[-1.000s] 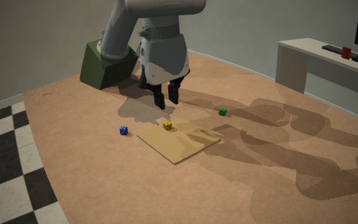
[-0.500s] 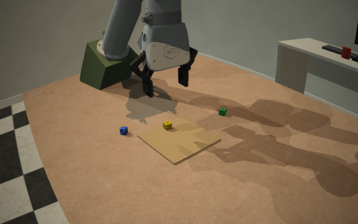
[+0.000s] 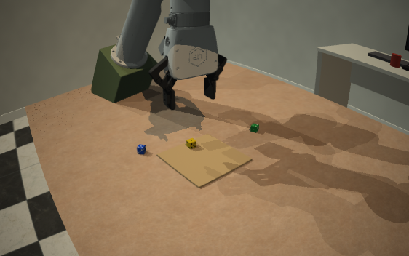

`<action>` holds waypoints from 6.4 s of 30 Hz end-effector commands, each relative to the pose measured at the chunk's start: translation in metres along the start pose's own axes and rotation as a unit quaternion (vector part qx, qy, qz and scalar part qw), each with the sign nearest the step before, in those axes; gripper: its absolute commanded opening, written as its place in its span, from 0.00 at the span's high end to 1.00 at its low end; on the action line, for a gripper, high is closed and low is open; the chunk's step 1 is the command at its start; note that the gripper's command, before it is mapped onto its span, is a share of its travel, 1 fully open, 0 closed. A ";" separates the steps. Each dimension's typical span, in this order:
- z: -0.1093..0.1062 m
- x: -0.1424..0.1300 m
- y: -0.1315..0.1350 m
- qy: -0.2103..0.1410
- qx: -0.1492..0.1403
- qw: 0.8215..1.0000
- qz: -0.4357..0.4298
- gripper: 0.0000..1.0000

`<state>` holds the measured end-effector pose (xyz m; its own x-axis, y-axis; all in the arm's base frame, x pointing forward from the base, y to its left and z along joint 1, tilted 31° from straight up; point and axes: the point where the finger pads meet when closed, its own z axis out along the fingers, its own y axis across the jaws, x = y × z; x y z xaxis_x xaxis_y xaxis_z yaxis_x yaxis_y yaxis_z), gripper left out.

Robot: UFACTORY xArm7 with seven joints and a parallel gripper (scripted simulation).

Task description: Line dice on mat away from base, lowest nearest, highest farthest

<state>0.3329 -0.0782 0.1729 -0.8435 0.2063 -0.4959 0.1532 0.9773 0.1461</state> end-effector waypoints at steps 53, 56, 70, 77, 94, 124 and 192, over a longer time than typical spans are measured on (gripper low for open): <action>0.022 -0.017 0.165 -0.001 -0.002 0.977 -0.212 0.69; 0.022 -0.017 0.165 -0.001 -0.002 0.977 -0.212 0.69; 0.024 -0.017 0.165 -0.001 -0.001 0.977 -0.212 0.69; 0.030 -0.017 0.165 -0.001 0.001 0.977 -0.213 0.69; 0.058 -0.017 0.166 -0.001 0.001 0.977 -0.213 0.69; 0.074 -0.017 0.167 -0.001 0.001 0.977 -0.213 0.69; 0.074 -0.018 0.167 -0.001 0.001 0.977 -0.213 0.69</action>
<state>0.4110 0.0848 0.1415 -0.8312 -0.2188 -0.5111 -0.2105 0.9747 -0.0748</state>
